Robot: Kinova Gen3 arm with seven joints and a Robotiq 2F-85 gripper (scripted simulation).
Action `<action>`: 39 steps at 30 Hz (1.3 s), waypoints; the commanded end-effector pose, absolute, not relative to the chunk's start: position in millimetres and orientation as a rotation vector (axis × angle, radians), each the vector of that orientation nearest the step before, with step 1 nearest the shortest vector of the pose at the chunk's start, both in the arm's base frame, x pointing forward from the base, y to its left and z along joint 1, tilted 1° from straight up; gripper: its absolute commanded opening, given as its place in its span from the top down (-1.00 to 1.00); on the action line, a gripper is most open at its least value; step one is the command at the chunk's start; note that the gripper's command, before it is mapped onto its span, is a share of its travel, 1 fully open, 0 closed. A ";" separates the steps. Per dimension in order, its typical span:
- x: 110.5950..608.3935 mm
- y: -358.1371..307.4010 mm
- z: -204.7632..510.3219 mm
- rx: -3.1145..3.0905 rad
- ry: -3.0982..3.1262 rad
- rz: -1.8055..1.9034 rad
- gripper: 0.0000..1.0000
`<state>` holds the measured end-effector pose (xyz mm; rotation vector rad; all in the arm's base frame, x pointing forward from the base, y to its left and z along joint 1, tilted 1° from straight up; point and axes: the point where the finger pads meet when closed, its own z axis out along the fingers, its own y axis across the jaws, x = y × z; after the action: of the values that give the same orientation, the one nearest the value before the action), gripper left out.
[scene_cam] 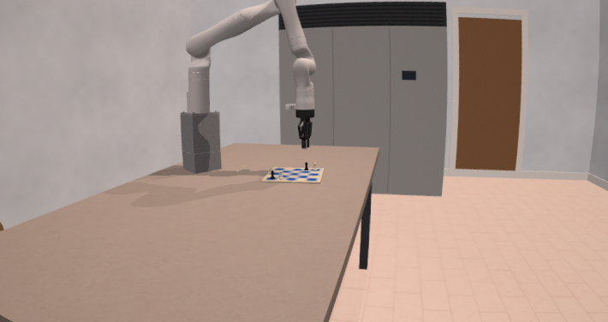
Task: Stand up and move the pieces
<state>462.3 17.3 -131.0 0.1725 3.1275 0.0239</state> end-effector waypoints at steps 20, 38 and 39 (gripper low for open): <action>463.9 17.4 -153.5 0.171 3.126 0.023 0.33; 465.0 17.7 -176.1 0.171 3.126 0.023 0.33; 465.1 17.7 -177.0 0.171 3.126 0.023 0.33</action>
<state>465.9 18.2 -174.3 0.1697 3.1241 0.0241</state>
